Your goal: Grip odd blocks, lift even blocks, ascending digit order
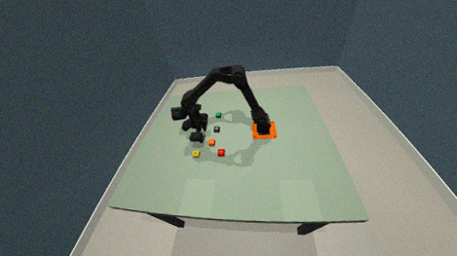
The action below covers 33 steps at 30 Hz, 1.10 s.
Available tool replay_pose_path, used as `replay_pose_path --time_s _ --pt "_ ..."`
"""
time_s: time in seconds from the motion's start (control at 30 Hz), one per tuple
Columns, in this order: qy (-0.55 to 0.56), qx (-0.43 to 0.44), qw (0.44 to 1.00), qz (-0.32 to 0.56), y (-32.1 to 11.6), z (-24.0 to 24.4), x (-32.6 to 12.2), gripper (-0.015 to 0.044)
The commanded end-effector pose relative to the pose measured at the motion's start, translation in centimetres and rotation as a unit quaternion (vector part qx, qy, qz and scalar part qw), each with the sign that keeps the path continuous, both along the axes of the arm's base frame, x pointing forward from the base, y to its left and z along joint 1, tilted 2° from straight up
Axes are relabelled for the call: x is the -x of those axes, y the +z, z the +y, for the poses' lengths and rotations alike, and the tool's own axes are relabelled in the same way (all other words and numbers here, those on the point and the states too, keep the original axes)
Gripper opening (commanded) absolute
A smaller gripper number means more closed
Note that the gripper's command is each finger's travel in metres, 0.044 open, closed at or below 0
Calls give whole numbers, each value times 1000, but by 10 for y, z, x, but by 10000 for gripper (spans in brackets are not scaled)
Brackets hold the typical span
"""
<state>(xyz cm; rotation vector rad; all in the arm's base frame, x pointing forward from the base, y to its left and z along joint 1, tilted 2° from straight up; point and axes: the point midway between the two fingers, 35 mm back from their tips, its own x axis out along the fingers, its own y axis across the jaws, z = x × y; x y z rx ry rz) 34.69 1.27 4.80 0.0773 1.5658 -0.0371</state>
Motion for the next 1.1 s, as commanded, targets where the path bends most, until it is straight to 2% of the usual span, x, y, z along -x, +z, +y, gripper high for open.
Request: replay_pose_path --time_s 0.0,0.2,0.27,0.43,0.57,0.97,1.07 --pt "1 1 1000 -6 30 -1 -1 400" --pt "1 1 1000 -6 33 -1 -1 400" --pt "1 1 1000 -6 41 -1 -2 348" --pt "1 1 1000 -6 105 -3 -1 216" --pt "1 1 1000 -6 113 -3 0 120" --pt "1 1 1000 -6 114 -1 -1 120" --pt "1 -1 1000 -7 117 36 -16 120"
